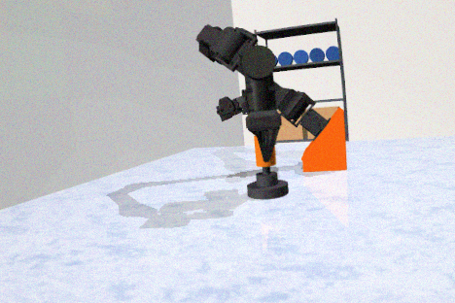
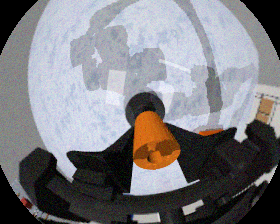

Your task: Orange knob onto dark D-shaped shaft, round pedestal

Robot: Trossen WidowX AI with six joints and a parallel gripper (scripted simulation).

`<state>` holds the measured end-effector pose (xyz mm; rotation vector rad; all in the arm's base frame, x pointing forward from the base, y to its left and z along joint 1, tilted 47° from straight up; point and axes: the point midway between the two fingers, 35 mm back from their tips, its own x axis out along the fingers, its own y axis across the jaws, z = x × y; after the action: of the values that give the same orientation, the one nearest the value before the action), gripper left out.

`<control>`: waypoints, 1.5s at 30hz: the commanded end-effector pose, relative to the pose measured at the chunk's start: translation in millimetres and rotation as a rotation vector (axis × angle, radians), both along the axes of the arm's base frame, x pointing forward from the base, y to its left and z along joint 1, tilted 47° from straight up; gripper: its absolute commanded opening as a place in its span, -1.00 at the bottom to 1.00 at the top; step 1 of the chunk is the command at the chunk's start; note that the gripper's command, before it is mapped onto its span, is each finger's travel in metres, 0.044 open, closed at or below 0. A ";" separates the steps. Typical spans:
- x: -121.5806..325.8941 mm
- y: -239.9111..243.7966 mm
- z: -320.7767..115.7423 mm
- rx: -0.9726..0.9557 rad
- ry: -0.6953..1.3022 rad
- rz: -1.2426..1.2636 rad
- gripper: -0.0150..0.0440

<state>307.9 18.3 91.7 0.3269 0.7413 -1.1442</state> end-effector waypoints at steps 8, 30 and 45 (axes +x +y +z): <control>-0.3 0.2 5.0 0.010 -0.039 -0.034 -0.49; 0.4 -2.7 0.2 0.010 -0.039 -0.034 -0.49; 2.0 -2.9 -1.8 0.010 -0.042 -0.036 -0.49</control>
<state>308.6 15.5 89.8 0.3738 0.7119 -1.1656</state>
